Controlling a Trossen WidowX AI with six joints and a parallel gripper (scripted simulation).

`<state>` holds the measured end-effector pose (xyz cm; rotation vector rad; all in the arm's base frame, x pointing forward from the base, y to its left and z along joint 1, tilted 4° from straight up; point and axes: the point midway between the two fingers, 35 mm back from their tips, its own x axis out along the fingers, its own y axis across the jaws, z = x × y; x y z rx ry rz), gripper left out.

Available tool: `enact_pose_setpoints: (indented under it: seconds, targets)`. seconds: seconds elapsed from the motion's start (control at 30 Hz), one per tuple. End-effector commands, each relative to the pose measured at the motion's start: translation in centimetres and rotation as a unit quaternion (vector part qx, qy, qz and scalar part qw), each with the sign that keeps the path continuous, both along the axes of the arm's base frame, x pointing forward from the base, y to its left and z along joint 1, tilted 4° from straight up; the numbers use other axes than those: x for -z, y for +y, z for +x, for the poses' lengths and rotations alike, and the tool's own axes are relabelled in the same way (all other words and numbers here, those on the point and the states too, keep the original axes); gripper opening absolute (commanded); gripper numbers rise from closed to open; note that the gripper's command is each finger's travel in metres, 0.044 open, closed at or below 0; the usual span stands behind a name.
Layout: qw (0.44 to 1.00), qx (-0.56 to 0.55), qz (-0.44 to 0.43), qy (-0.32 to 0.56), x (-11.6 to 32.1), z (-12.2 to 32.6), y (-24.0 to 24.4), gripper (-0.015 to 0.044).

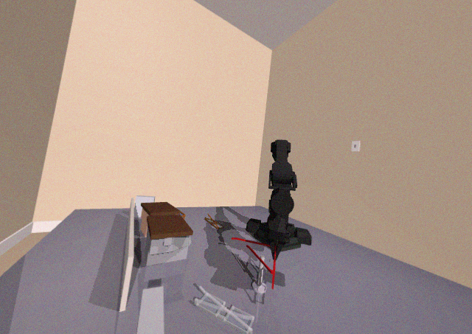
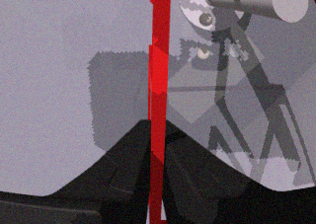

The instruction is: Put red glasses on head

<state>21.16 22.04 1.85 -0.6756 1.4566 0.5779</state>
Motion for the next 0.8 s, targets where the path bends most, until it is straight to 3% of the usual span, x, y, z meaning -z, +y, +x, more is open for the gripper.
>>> enact_pose_setpoints:
  seconds: [0.0,0.77]
  targets:
    - [1.000,0.001,-0.001,0.003,0.2,-0.6,0.0,0.0000]
    - [1.000,0.001,0.000,0.004,0.2,-2.2,0.1,0.0000]
